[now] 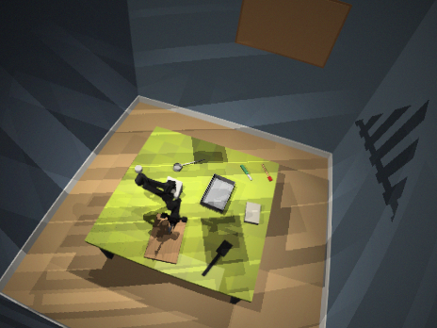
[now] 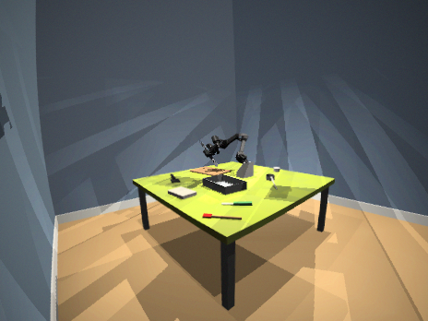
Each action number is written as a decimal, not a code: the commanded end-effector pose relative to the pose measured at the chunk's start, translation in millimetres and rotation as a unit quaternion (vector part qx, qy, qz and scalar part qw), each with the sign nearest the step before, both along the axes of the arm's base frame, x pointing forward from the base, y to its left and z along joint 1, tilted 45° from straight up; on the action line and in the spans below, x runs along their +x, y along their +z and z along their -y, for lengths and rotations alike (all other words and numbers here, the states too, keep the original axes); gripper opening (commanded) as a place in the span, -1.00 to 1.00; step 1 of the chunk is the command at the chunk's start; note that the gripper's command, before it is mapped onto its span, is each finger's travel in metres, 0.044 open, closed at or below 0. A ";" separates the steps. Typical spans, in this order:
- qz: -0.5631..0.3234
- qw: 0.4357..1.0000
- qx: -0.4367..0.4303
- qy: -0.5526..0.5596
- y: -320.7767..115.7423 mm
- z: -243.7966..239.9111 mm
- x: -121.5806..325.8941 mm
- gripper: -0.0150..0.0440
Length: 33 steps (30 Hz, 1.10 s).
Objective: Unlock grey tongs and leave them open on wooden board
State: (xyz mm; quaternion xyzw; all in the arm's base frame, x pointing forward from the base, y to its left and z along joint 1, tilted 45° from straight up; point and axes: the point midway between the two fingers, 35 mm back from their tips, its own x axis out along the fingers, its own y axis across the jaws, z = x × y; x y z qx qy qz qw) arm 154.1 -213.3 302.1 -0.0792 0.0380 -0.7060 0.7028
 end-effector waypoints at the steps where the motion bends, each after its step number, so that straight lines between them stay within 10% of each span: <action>1: 0.004 1.000 0.007 0.010 7.9 3.7 7.7 -1.00; 33: -0.011 0.982 0.183 0.039 25.6 30.7 40.5 -1.00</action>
